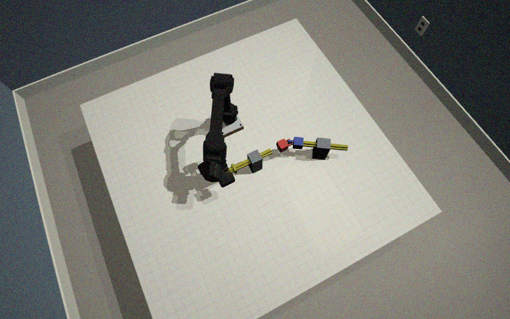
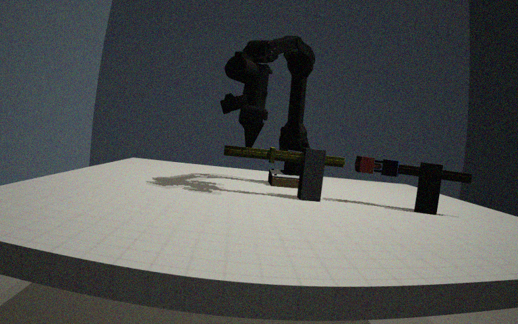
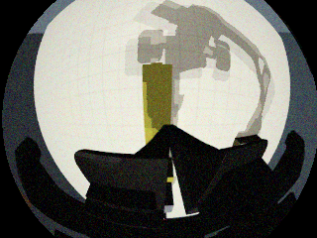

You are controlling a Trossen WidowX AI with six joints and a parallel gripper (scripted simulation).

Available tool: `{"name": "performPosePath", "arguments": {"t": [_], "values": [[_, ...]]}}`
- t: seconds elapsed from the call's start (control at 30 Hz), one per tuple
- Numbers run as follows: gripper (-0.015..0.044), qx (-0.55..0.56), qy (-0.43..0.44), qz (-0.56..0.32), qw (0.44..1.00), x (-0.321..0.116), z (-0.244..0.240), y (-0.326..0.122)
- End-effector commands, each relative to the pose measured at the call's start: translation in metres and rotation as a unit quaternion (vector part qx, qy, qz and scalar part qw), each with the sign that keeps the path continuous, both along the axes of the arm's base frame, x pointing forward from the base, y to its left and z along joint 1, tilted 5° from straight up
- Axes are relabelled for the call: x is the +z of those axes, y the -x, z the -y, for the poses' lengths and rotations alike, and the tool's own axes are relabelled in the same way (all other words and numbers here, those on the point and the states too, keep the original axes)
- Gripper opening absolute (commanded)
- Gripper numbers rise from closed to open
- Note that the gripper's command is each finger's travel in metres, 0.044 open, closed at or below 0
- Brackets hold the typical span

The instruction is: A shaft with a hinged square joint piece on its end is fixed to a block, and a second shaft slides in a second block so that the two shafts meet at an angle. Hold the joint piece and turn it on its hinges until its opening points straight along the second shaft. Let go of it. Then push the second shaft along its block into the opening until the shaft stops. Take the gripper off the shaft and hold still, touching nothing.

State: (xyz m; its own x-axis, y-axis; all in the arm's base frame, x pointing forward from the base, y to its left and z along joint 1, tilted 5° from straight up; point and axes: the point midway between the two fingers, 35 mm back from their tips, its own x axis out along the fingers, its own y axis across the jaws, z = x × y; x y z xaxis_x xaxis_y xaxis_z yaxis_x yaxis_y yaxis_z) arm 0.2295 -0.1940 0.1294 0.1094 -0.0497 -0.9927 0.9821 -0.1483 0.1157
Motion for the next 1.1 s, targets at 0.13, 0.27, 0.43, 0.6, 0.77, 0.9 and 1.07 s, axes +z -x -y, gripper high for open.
{"name": "performPosePath", "arguments": {"t": [0.13, 0.27, 0.43, 0.6, 0.77, 0.9, 1.07], "values": [[0.0000, -0.002, -0.009, -0.005, 1.000, 0.027, -0.001, 0.002], [0.0052, 0.010, -0.007, -0.005, 1.000, 0.029, -0.001, 0.001], [0.0184, 0.091, 0.007, -0.003, 0.996, 0.045, 0.000, 0.001], [0.0315, 0.175, 0.021, -0.003, 0.984, 0.061, 0.000, 0.002], [0.0440, 0.257, 0.035, -0.004, 0.966, 0.076, -0.001, 0.004], [0.0440, 0.321, 0.045, -0.007, 0.946, 0.088, -0.001, 0.006], [0.0440, 0.398, 0.057, -0.011, 0.916, 0.103, -0.003, 0.009]]}}
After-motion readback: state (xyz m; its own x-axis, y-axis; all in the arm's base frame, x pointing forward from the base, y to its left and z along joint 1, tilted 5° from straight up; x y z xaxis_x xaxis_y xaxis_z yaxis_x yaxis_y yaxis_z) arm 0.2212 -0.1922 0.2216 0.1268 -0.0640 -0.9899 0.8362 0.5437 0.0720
